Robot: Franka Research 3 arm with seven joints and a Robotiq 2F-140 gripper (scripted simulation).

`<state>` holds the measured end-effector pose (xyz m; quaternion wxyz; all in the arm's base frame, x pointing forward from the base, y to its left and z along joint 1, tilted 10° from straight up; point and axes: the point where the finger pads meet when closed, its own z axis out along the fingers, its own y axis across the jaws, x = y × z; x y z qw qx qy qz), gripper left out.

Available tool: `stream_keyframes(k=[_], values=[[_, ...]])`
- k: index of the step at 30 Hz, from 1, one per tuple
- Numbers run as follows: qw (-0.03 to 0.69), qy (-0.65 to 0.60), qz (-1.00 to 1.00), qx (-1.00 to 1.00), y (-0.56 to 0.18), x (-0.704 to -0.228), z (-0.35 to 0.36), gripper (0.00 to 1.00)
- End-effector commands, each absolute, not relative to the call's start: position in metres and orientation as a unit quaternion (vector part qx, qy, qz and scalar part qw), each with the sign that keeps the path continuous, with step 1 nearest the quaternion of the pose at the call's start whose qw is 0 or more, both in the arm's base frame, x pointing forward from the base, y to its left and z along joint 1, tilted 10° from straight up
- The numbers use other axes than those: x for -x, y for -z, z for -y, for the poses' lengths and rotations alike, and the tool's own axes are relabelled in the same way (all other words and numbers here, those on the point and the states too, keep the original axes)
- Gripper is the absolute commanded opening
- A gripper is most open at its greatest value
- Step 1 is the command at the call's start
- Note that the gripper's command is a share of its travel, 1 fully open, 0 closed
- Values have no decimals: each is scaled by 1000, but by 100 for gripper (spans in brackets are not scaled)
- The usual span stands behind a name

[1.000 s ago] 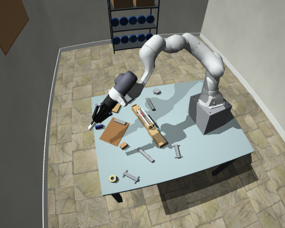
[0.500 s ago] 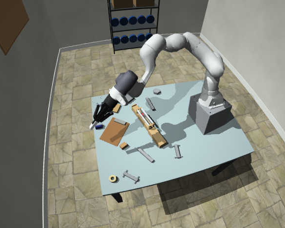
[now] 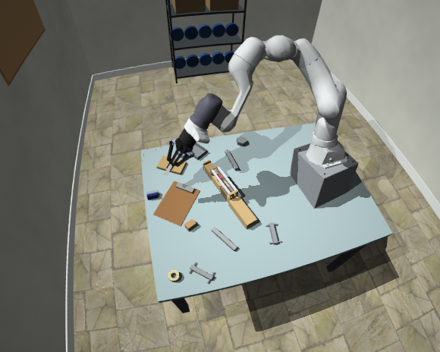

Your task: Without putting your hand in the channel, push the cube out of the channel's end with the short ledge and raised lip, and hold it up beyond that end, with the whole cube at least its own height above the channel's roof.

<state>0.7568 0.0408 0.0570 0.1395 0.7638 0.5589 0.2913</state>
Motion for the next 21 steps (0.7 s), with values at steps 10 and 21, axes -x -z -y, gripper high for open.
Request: stream_keyframes(k=[10, 21], values=[[113, -210, -311, -920, -16, -583, 98, 0], [92, -117, -85, -985, -3, -429, 178, 0]])
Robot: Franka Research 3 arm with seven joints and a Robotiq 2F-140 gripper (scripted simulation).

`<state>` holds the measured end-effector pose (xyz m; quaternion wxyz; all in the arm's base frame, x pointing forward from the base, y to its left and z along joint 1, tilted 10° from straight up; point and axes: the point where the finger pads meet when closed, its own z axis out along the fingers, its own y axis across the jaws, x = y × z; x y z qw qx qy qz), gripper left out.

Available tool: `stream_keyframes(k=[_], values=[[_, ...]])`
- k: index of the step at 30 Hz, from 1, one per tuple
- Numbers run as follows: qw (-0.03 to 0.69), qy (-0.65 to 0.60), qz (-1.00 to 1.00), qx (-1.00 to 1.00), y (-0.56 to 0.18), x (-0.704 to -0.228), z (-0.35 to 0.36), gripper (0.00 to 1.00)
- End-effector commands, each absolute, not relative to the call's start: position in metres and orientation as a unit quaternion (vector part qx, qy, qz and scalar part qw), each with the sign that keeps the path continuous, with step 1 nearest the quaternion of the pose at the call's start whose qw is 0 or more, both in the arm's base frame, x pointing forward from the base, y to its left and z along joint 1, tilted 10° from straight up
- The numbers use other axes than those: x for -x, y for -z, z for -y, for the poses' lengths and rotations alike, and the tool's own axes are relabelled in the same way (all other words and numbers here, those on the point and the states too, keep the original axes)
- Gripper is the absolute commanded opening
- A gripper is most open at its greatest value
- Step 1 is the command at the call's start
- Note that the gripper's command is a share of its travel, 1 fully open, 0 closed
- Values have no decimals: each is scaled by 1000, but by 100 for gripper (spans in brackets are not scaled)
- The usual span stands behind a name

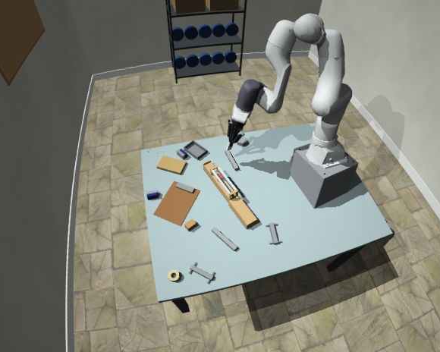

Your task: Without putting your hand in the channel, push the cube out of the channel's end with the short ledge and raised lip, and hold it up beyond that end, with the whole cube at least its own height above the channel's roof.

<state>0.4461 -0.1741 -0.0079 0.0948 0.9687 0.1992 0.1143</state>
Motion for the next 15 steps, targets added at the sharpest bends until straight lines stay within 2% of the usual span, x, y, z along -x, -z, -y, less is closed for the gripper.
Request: stream_keyframes(k=[1, 15], values=[[92, -117, -85, -985, -3, -429, 178, 0], [68, -101, 193, -974, -3, -429, 178, 0]])
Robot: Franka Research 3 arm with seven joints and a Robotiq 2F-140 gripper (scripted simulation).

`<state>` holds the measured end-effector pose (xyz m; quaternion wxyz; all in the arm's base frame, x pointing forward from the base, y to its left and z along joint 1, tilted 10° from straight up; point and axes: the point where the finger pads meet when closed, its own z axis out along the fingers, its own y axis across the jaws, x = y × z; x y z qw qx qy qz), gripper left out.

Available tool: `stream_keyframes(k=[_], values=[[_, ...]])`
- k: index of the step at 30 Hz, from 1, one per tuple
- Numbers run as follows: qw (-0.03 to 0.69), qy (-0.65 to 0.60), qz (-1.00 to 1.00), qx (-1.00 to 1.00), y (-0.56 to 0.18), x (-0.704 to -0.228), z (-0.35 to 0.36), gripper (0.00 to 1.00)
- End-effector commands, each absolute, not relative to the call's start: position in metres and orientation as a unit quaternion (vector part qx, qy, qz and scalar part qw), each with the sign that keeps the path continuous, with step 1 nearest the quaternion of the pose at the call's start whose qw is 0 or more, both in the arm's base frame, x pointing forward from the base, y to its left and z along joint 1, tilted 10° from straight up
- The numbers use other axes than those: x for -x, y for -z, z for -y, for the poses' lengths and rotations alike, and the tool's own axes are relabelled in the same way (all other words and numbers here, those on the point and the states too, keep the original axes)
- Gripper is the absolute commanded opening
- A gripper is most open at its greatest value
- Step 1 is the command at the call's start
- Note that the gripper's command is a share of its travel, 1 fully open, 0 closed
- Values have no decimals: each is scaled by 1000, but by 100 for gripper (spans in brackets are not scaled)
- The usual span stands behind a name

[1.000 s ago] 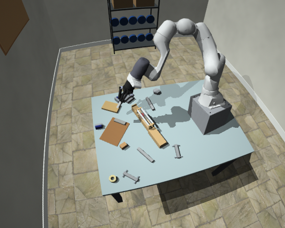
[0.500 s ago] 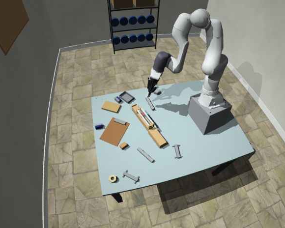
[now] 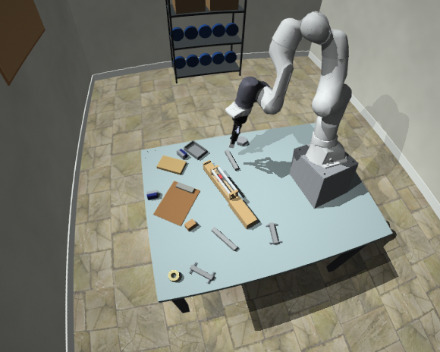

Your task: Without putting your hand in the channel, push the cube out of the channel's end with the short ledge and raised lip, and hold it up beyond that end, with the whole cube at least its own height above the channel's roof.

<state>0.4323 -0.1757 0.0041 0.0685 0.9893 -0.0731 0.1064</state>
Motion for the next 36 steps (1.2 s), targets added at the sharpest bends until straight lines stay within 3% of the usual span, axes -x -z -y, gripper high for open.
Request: stream_keyframes(k=[1, 26, 36], values=[[66, -100, 211, -970, -3, -429, 178, 0], [45, -70, 581, -809, -3, -429, 178, 0], [49, -70, 599, -796, -3, -429, 178, 0]])
